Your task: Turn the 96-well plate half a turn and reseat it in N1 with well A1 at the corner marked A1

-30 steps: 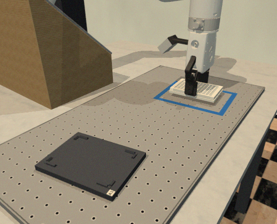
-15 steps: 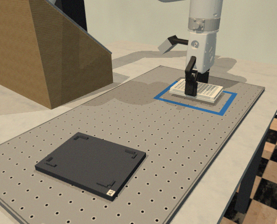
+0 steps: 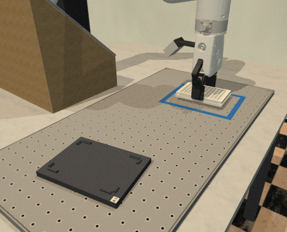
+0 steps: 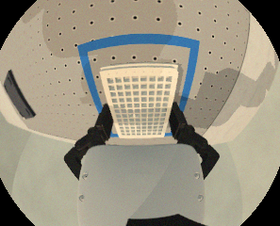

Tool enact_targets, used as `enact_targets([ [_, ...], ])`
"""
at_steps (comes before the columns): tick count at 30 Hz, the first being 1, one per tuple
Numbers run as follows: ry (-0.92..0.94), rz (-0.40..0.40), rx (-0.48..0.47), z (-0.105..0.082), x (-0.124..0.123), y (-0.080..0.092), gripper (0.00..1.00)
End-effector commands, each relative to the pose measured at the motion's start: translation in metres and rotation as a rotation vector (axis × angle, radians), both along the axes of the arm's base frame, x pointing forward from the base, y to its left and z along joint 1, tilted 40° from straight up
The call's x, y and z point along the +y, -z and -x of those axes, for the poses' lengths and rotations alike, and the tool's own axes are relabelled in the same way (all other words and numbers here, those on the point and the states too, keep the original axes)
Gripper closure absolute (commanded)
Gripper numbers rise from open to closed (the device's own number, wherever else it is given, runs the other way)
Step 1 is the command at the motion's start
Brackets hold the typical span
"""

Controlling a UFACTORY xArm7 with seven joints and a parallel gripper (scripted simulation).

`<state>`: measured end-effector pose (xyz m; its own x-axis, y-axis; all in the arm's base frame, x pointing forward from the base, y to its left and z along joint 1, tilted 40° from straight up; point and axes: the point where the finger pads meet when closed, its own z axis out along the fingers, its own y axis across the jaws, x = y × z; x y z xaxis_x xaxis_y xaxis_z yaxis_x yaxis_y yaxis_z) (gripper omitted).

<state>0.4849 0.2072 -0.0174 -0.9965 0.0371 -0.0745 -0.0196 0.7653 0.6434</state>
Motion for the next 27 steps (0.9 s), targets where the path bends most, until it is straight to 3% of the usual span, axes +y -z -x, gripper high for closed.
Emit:
enact_targets([
  [1,0.003,0.001,-0.002,-0.0016,-0.0007,0.0,1.0],
  [27,0.003,0.001,-0.002,-0.0019,0.0016,0.0028,1.0],
])
